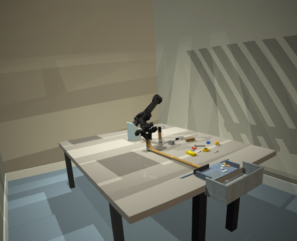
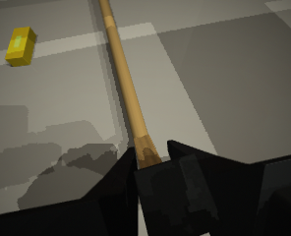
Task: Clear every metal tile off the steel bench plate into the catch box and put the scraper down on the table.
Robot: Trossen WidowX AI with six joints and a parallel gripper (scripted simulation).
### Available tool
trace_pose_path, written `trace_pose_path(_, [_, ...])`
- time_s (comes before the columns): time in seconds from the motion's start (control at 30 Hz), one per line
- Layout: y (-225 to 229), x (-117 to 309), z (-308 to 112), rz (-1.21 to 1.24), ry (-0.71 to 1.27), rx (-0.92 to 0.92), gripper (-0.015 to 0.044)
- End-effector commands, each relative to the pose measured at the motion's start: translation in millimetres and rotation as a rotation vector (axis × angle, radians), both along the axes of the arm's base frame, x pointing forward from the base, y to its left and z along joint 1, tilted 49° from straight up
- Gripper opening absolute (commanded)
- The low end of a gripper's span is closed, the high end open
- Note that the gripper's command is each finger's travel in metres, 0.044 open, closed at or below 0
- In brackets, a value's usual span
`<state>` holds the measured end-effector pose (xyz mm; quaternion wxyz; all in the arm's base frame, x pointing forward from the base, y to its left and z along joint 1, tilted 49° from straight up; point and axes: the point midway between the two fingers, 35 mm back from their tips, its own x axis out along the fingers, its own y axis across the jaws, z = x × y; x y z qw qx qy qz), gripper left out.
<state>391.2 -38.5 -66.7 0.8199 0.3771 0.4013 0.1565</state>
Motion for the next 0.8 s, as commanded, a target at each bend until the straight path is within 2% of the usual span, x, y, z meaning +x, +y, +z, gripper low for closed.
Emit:
trace_pose_path(0.0, [-4, -4, 5, -0.005, -0.02, -0.007, 0.0])
trace_pose_path(0.77, [-1, -39, 6, -0.008, -0.022, -0.005, 0.0])
